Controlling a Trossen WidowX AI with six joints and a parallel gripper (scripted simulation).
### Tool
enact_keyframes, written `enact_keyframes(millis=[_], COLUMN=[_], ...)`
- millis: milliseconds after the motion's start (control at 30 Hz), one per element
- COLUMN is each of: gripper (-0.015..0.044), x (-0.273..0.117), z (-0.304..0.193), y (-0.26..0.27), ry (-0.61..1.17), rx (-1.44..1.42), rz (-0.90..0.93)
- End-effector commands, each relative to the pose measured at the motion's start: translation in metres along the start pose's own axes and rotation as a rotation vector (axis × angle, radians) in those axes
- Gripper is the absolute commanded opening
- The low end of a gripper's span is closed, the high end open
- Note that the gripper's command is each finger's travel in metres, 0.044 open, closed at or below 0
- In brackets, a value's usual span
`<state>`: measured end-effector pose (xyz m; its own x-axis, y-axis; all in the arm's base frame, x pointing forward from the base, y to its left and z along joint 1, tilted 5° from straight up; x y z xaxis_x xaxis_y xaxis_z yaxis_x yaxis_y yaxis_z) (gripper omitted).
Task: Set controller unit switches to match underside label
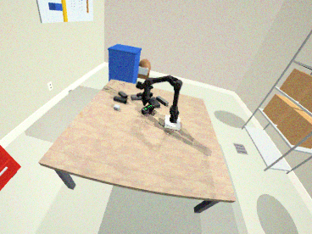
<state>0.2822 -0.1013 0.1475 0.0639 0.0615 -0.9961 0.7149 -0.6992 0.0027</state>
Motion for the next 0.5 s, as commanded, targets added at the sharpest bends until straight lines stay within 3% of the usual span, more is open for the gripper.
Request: enact_keyframes(millis=[0,200,467], gripper=[0.0,0.0,0.0], x=[-0.004,-0.007,-0.007], z=[0.002,0.05,0.051], y=[-0.001,-0.003,-0.002], ry=[0.0,-0.005,-0.004], rx=[-0.004,-0.004,-0.001], rz=[-0.006,-0.006,-0.007])
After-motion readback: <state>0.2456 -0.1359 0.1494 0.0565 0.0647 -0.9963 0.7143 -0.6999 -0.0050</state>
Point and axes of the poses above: the point midway between the two fingers, 35 mm back from their tips, its own x axis out along the fingers, its own y axis across the jaws, z = x × y, the point moved 6 cm from there along -x, back along the fingers, and after that the axes turned 9 degrees about x, right-handed, at the moved point
